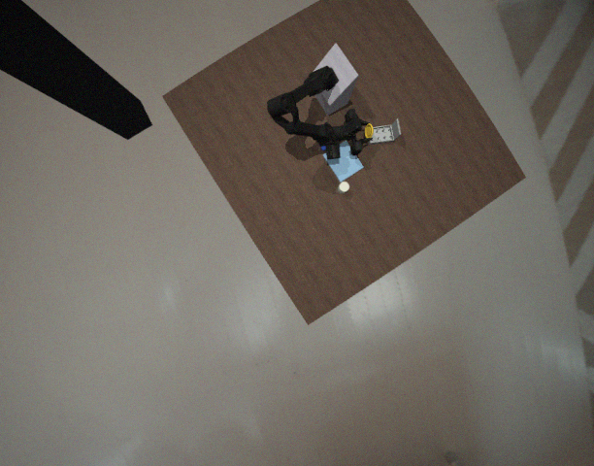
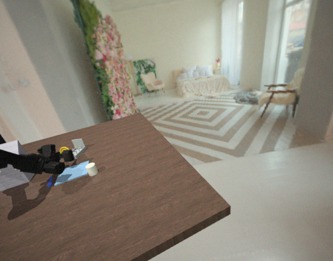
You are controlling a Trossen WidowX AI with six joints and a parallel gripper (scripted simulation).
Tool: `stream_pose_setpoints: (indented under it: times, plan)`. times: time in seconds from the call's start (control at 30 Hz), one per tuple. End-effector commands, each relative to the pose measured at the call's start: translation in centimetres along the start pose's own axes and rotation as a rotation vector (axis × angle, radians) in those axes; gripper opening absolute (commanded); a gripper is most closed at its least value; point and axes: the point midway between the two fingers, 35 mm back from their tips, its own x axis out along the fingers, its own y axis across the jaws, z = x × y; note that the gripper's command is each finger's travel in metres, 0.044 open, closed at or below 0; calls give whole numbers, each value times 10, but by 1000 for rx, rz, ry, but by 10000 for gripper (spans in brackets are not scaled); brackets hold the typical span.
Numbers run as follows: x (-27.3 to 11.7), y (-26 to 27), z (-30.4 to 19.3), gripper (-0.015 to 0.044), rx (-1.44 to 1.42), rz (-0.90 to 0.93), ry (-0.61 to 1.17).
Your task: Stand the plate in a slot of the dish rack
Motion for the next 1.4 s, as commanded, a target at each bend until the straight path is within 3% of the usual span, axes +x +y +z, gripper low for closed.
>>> stream_pose_setpoints:
  times: [0.0, 1.1, 1.37]
  plan:
    - [0, 0, 1, 0, -8, -5, -8]
    - [45, -2, 9, 0, -7, 2, -13]
    - [49, -2, -10, 0, -6, 2, -11]
